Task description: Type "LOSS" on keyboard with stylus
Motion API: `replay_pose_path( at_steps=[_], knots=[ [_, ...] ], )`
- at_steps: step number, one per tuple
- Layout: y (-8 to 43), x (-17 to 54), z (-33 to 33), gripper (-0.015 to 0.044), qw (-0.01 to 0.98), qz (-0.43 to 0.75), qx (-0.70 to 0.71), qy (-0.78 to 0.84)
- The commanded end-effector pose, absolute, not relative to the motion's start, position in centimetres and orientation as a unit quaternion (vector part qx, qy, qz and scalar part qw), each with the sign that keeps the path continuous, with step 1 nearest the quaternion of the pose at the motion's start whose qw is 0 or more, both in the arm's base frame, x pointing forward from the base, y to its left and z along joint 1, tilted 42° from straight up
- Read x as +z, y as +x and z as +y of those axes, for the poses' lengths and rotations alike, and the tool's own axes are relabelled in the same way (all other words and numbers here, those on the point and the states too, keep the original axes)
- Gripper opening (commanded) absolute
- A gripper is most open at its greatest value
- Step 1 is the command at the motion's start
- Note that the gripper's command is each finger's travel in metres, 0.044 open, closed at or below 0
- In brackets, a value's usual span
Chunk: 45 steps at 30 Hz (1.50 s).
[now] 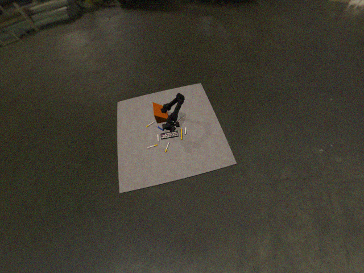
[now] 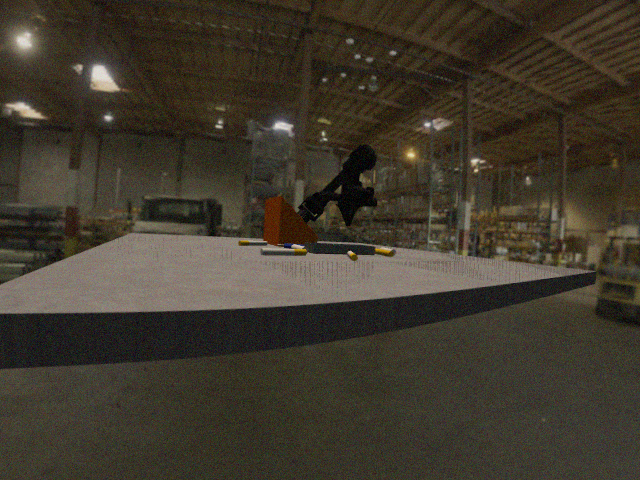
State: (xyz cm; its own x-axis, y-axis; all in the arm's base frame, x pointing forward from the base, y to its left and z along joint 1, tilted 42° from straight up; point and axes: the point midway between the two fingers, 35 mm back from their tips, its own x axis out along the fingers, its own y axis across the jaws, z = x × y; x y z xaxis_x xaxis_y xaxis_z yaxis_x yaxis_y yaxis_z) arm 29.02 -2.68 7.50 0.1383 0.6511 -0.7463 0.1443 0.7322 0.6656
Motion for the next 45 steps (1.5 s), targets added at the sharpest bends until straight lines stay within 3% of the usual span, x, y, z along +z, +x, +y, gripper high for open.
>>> replay_pose_path(
  at_steps=[1,8,12,16,26,29,32,38,45],
  knots=[
    [28.6,8.8,-3.5,0.0000,0.685,0.631,0.187,0.312],
    [29.0,8.4,-3.4,0.0000,0.690,0.626,0.185,0.314],
    [28.9,8.4,-3.3,0.0105,0.689,0.626,0.185,0.314],
    [28.9,8.4,-3.3,0.0000,0.689,0.626,0.185,0.314],
    [28.9,8.4,-3.3,0.0000,0.689,0.626,0.185,0.314],
    [28.9,8.3,-3.4,0.0079,0.686,0.629,0.179,0.319],
    [28.1,6.7,-4.1,0.0150,0.637,0.662,0.085,0.384],
    [25.8,3.1,-6.0,0.0150,0.482,0.686,-0.174,0.517],
    [22.5,-0.7,-8.0,0.0150,0.272,0.593,-0.469,0.595]
  ],
)
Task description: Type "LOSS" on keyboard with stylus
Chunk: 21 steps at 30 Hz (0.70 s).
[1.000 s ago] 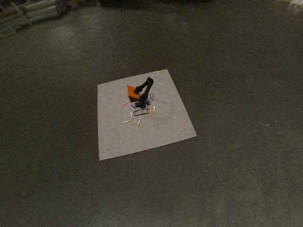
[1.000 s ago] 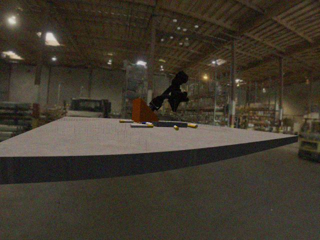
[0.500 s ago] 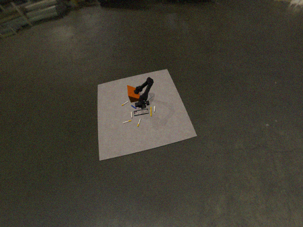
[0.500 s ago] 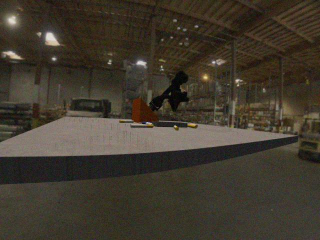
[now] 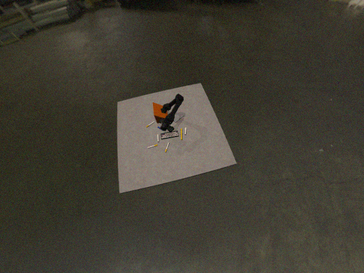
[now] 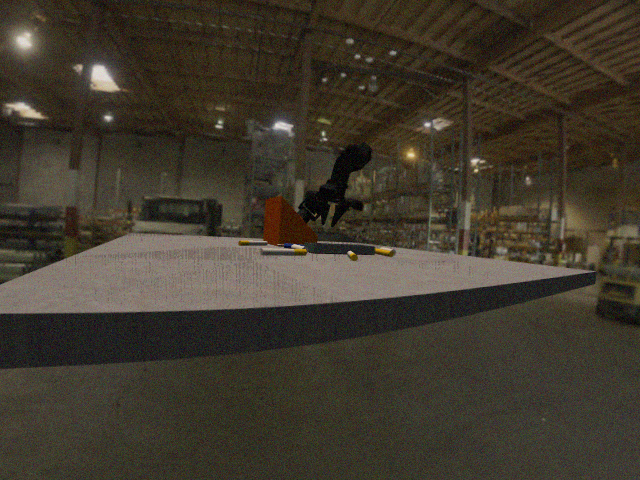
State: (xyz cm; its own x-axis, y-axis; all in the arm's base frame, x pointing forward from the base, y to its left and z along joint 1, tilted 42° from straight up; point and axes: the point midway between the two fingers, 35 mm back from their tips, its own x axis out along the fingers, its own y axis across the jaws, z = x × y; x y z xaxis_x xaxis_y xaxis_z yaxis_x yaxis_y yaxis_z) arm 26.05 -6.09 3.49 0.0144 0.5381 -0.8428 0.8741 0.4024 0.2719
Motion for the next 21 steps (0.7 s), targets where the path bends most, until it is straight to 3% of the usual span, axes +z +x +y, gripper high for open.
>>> replay_pose_path(
  at_steps=[1,9,21],
  knots=[
    [22.0,-1.2,-8.3,0.0150,0.241,0.570,-0.507,0.600],
    [19.1,-3.8,-9.9,0.0150,0.086,0.412,-0.685,0.594],
    [19.0,-3.8,-9.9,0.0150,0.081,0.406,-0.690,0.594]
  ],
)
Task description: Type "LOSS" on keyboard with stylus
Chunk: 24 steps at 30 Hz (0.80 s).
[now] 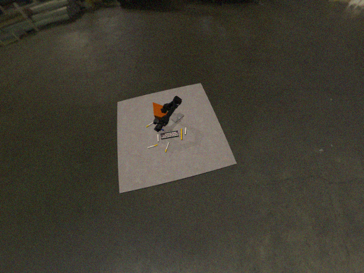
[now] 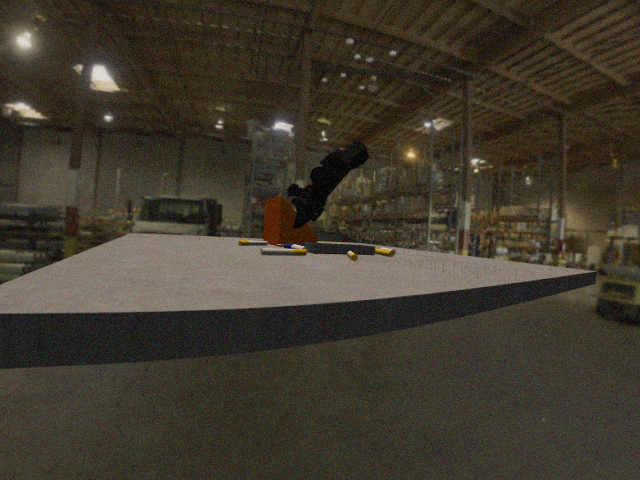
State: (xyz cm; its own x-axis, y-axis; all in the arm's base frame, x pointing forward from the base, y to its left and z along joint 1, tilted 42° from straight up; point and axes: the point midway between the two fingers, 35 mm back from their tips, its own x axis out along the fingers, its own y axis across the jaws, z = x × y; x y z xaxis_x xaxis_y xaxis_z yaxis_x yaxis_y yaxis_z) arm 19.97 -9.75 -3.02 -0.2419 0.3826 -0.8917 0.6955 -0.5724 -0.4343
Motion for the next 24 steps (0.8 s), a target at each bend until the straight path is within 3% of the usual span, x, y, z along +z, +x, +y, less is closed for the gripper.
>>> replay_pose_path(
  at_steps=[1,24],
  knots=[
    [19.02,-3.80,-9.91,0.0150,0.081,0.406,-0.690,0.594],
    [19.21,-4.65,-9.09,0.0150,0.081,0.406,-0.690,0.594]
  ],
)
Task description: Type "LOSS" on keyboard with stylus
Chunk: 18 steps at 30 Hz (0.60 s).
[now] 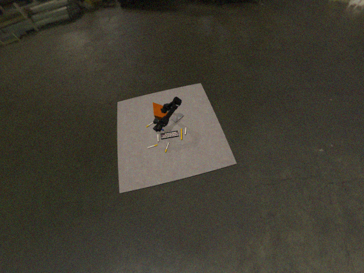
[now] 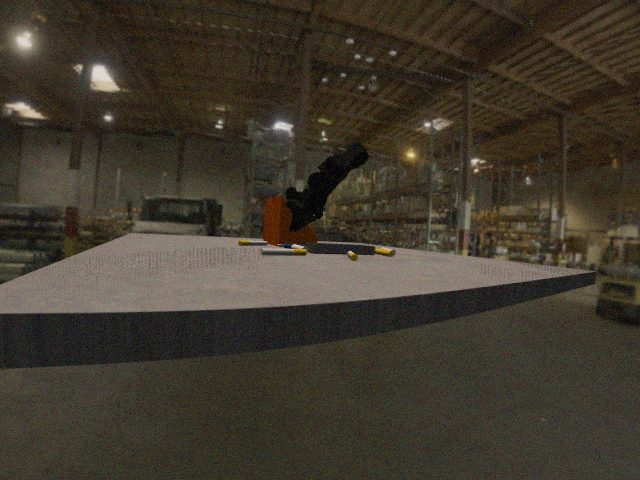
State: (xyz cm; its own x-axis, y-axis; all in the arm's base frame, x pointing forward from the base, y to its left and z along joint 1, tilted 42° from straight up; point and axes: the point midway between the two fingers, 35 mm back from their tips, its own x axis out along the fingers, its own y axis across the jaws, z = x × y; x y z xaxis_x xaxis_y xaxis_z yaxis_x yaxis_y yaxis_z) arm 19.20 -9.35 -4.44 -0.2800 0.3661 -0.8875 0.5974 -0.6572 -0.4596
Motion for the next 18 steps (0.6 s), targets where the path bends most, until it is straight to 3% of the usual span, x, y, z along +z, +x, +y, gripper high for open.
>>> replay_pose_path(
  at_steps=[1,18],
  knots=[
    [19.22,-4.70,-9.05,0.0150,0.081,0.406,-0.690,0.594],
    [19.43,-5.49,-8.23,0.0150,0.081,0.406,-0.690,0.594]
  ],
)
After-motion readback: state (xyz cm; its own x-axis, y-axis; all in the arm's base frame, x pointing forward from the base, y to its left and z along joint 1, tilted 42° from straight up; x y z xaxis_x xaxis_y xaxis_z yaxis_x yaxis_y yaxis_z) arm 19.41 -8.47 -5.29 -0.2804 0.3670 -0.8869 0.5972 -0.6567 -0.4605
